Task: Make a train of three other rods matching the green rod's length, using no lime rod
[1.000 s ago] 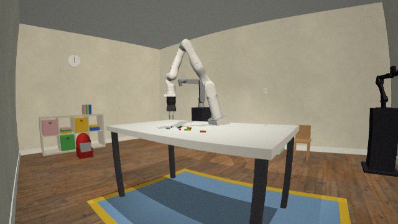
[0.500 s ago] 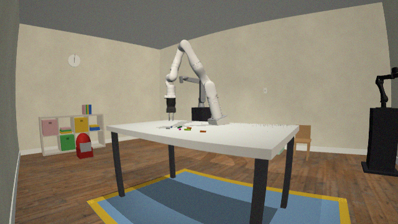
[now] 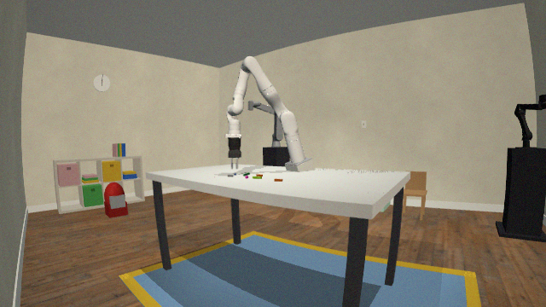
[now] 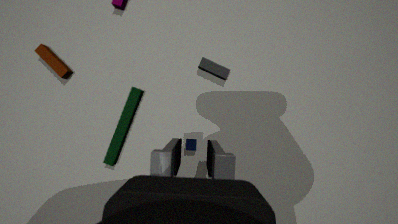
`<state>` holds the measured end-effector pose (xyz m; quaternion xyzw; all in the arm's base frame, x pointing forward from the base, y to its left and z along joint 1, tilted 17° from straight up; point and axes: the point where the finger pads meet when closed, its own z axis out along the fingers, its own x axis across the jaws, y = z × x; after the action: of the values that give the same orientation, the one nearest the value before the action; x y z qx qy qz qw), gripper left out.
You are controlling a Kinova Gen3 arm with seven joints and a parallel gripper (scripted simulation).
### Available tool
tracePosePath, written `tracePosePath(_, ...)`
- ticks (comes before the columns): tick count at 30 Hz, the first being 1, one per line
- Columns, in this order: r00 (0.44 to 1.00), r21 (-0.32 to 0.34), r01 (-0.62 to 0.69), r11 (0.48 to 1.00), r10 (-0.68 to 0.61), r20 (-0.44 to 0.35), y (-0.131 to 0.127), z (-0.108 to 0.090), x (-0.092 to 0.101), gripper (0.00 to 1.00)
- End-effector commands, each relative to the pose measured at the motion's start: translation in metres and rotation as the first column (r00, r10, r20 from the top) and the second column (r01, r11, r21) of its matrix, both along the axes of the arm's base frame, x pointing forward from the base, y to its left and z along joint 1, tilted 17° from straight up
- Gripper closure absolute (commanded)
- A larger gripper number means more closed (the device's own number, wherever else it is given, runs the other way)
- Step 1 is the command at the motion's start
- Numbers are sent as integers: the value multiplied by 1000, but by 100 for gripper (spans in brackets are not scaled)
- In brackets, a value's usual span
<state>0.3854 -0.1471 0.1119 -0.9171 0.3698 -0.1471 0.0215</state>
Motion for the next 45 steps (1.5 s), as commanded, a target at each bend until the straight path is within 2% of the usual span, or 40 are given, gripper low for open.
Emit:
tracePosePath(1, 1000, 5, -6, 1000, 6, -6, 3, -6, 1, 46)
tracePosePath(17, 1000, 5, -6, 1000, 6, -6, 2, -17, 4, 46)
tracePosePath(45, 1000, 5, -6, 1000, 6, -6, 2, -18, 4, 46)
